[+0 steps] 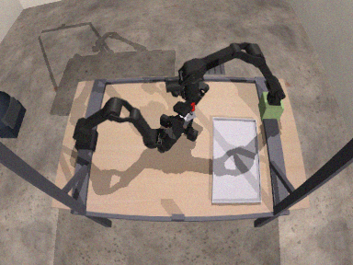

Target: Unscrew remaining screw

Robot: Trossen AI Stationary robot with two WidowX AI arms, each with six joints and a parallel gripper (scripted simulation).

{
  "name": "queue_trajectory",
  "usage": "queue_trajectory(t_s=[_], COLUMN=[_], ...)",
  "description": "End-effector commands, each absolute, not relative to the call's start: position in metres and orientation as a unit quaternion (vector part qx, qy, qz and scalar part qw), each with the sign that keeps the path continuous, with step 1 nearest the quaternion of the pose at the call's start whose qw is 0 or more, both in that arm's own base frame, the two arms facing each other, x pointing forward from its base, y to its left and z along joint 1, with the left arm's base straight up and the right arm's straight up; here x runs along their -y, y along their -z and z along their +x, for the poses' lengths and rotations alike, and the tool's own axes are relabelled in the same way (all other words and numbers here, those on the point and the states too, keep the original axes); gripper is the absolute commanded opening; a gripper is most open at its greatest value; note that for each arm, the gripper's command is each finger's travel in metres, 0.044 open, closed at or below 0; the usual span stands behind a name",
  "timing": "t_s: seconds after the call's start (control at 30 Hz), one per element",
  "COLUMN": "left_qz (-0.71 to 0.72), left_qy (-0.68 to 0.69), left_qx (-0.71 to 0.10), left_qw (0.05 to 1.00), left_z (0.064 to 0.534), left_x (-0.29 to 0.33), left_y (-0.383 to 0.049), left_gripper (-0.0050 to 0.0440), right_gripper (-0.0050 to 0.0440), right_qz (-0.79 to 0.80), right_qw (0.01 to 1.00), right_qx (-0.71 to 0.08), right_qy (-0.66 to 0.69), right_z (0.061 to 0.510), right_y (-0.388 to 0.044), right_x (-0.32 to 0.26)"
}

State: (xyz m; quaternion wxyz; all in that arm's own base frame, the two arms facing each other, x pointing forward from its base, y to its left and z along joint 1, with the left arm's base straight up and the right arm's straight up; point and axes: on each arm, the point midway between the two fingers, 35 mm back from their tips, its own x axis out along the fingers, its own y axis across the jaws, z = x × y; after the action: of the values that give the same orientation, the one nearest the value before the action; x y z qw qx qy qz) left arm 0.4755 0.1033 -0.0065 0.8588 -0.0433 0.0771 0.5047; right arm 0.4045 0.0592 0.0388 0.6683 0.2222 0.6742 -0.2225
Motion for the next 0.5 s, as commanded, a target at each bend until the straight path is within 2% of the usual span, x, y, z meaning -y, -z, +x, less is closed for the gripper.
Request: queue_trajectory(t_s=[0.0, 0.33, 0.47], left_qz=[-0.051, -0.051, -0.051], left_qy=[-0.505, -0.505, -0.505], left_qx=[-0.065, -0.065, -0.065], left_qw=[0.859, 0.859, 0.859], left_z=[0.4798, 0.4798, 0.4798], left_x=[-0.1049, -0.1049, -0.1049], left_y=[-0.0042, -0.0042, -0.0042], left_gripper=[0.0245, 0.0245, 0.0245], right_gripper=[0.0250, 0.0250, 0.0250], right_qz=[0.293, 0.400, 0.463], right_qw=[0.655, 0.596, 0.549], right_qx=[-0.637, -0.580, -0.535], right_qy=[0.280, 0.384, 0.445], right_z=[0.4120, 0.4113, 0.4108], right_y=[-0.0516, -0.0518, -0.0520], right_x=[-0.0581, -0.0579, -0.0578])
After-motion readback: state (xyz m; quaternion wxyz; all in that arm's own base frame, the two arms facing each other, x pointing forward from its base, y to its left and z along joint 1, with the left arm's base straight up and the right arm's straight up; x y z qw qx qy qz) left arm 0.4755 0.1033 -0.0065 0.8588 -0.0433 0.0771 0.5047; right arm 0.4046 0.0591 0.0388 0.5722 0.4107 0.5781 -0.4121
